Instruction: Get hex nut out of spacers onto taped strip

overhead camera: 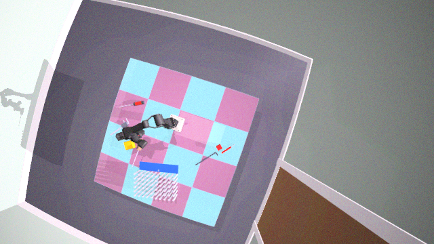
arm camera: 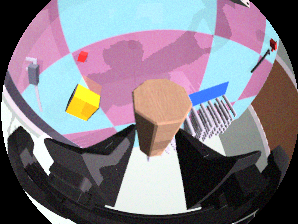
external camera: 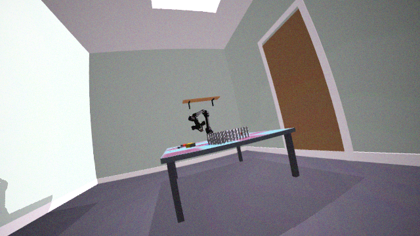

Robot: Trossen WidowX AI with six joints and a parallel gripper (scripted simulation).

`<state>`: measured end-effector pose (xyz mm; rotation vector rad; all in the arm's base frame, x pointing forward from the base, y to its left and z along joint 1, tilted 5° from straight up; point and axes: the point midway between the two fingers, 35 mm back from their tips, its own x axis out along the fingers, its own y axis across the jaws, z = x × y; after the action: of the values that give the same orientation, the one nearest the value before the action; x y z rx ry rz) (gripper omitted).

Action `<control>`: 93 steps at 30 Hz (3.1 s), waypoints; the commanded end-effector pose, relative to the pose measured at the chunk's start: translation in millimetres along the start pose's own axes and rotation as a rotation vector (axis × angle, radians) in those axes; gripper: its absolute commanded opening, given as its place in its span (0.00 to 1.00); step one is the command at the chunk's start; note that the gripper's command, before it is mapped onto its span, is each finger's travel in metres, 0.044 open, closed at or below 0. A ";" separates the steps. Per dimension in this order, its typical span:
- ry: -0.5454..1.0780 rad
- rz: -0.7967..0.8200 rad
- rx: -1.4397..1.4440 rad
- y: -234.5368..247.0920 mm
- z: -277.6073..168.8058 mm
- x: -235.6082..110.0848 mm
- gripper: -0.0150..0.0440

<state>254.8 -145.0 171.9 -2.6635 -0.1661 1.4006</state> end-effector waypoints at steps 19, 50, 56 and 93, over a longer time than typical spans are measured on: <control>0.185 0.324 0.500 151.9 8.1 -74.9 0.25; 0.191 0.334 0.514 168.1 19.2 -58.8 0.25; 0.191 0.334 0.514 171.0 22.0 -53.8 0.25; 0.191 0.334 0.514 185.8 40.3 -22.5 0.25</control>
<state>215.4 -327.6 141.1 -2.4252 0.5973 1.0611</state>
